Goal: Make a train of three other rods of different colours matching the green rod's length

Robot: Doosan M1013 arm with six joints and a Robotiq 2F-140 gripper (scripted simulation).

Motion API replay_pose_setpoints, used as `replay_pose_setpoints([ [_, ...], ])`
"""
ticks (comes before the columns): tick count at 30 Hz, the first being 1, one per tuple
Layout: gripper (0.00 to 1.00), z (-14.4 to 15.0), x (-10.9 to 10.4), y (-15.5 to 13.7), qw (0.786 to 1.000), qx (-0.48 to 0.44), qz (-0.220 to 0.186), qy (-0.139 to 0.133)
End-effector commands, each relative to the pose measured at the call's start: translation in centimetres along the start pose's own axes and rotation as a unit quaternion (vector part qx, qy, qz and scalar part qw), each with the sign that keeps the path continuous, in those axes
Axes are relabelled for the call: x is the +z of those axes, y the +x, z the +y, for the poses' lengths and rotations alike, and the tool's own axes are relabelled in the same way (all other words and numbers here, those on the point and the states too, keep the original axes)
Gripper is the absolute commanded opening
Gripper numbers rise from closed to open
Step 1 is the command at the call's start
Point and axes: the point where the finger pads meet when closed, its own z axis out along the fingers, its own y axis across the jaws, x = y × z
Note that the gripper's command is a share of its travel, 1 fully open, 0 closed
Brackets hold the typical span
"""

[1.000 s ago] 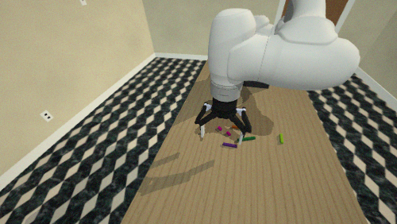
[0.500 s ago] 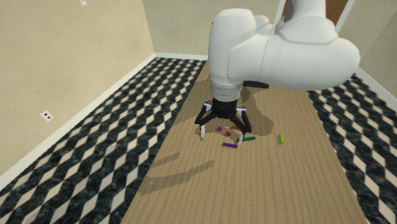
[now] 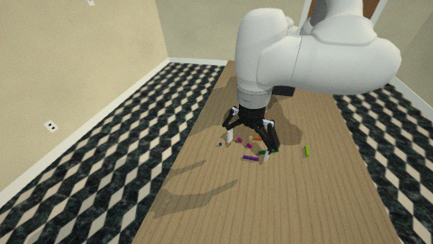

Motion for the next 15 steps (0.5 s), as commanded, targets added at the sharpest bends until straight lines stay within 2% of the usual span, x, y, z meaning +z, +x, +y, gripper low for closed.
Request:
replay_pose_setpoints([
  [1, 1.0, 0.7, 0.0, 0.8, 0.996, 0.083, -0.002, 0.006],
  [6, 1.0, 1.5, 0.0, 1.8, 0.983, 0.185, -0.003, 0.006],
  [12, 1.0, 2.4, 0.0, 2.9, 0.953, 0.303, -0.003, 0.005],
  [14, 1.0, 2.4, 0.0, 2.9, 0.953, 0.303, -0.003, 0.005],
  [15, 1.0, 2.7, 0.0, 3.4, 0.937, 0.349, -0.003, 0.005],
])
